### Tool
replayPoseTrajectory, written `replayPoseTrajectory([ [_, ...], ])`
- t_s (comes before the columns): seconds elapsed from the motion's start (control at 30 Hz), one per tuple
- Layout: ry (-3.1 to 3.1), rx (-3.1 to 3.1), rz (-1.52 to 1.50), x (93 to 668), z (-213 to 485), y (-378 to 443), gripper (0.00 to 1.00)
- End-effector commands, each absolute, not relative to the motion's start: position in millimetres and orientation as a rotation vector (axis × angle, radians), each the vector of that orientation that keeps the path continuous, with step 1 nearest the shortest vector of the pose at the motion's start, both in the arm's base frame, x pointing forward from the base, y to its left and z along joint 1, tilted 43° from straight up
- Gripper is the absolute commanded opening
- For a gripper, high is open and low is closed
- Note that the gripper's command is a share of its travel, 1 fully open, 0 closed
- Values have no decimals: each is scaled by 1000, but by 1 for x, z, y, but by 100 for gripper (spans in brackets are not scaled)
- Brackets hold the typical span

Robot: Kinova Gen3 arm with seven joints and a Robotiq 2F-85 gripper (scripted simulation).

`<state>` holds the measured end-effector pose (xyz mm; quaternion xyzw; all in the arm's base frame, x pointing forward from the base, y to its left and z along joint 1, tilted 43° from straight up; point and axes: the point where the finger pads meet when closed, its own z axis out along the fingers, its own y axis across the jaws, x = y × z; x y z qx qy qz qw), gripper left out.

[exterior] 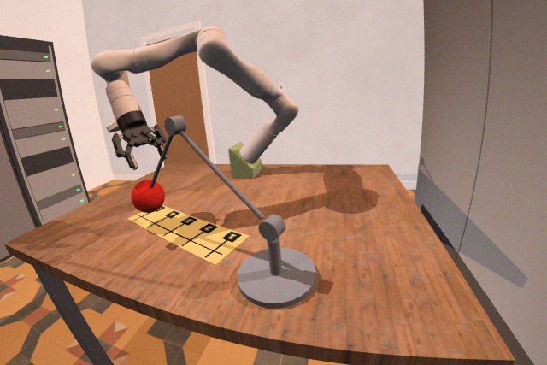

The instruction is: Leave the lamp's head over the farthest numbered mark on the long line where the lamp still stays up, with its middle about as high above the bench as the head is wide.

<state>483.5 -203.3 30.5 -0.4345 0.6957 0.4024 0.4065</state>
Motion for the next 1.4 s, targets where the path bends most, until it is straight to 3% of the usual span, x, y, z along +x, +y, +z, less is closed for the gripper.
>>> replayPoseTrajectory([
  [0.0, 1758, -1091, 999, 480, 34, -220, 100],
  [0.63, 1756, -1096, 1006, 465, 61, -281, 100],
  [1.37, 1755, -1101, 1010, 467, 64, -276, 100],
])
